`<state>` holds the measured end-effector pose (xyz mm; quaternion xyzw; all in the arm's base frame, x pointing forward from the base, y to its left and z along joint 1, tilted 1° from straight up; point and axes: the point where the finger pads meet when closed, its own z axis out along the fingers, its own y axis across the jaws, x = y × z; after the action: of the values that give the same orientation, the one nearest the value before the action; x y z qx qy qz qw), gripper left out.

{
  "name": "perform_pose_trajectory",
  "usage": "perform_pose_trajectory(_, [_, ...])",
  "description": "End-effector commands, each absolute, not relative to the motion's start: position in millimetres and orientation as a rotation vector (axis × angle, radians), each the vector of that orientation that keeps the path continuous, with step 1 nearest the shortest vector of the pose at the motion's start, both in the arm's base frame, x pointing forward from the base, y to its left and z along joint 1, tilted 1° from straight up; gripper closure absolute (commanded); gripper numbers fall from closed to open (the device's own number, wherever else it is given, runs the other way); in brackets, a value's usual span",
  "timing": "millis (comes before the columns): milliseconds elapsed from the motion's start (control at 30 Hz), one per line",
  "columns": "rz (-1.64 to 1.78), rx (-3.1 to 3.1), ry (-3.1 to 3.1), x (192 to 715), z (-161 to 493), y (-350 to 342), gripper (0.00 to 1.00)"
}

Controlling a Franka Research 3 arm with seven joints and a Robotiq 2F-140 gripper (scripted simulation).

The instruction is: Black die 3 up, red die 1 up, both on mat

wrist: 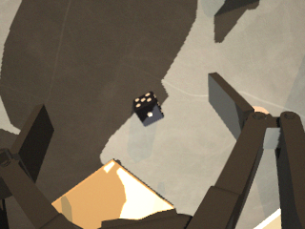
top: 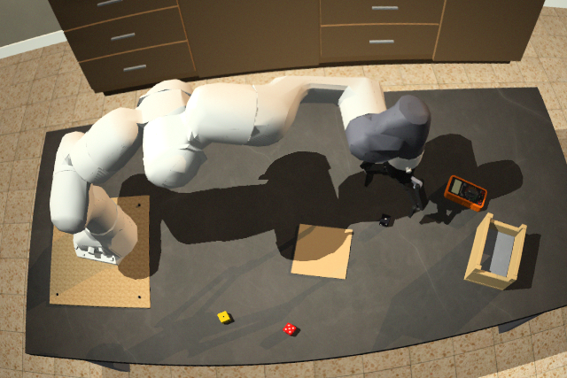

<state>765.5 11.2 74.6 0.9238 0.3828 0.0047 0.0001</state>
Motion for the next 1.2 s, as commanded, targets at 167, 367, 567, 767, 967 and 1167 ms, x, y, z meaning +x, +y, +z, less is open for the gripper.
perform_pose_trajectory(167, [0.015,2.908,1.192,765.3,109.6,11.7,0.00])
perform_pose_trajectory(367, [0.015,2.908,1.192,764.9,148.3,11.5,0.00])
perform_pose_trajectory(567, [0.015,2.908,1.192,764.8,162.0,11.4,0.00])
perform_pose_trajectory(767, [0.015,2.908,1.192,764.8,162.3,11.4,0.00])
perform_pose_trajectory(967, [0.015,2.892,1.229,764.0,161.8,8.3,0.00])
perform_pose_trajectory(1167, [0.015,2.744,1.530,756.3,157.5,-16.7,0.00])
